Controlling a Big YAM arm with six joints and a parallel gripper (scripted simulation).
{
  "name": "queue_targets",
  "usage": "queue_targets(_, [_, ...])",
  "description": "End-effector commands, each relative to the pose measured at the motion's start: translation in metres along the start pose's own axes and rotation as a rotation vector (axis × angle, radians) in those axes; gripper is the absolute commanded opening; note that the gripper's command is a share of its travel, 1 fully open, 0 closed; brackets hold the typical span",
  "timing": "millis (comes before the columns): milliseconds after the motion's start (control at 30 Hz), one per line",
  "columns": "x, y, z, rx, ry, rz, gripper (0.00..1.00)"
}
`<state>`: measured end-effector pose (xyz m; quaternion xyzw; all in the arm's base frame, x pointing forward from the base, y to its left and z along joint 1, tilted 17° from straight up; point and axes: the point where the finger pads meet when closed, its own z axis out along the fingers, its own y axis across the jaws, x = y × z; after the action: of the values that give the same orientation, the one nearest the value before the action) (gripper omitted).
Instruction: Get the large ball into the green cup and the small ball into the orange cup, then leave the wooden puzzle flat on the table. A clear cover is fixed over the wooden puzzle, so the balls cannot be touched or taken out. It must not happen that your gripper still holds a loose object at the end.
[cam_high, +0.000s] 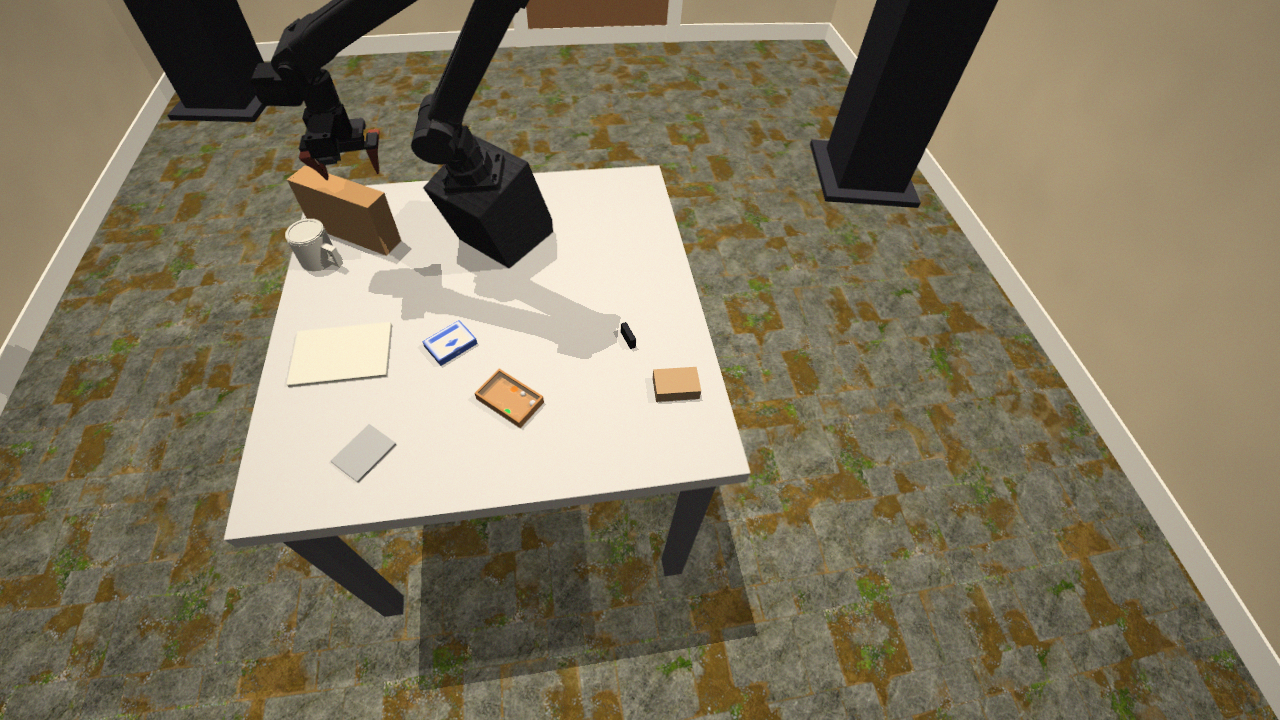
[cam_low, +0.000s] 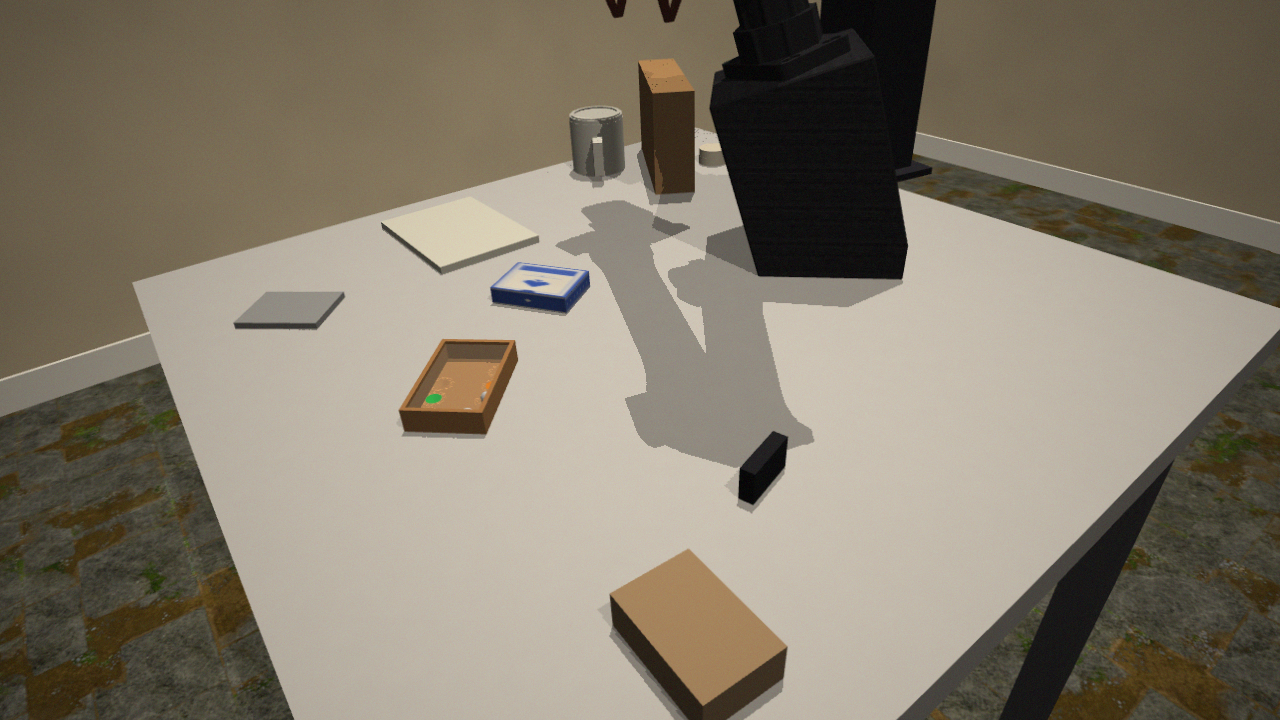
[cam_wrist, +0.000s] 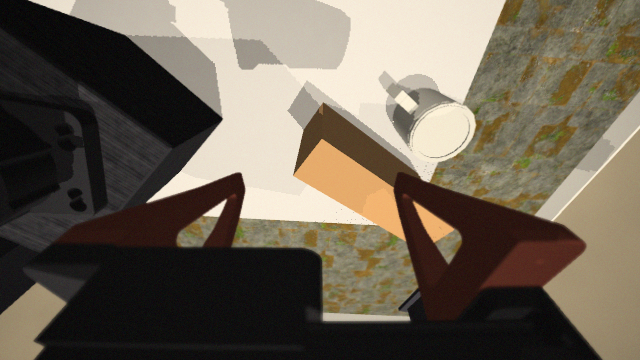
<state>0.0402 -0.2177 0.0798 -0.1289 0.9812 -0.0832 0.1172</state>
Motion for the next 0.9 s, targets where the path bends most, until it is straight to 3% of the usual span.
queue_targets(0, [0.000,-0.002,-0.002,0.006,0.002,-0.001,1.00])
queue_targets(533, [0.000,-0.002,-0.002,0.006,0.002,-0.001,1.00])
queue_targets(567, [0.001,-0.013,-0.010,0.032,0.006,-0.008,1.00])
queue_targets(733, [-0.003,-0.028,-0.015,0.049,0.013,-0.021,1.00])
queue_targets(867, [-0.011,-0.034,-0.010,0.037,0.014,-0.040,1.00])
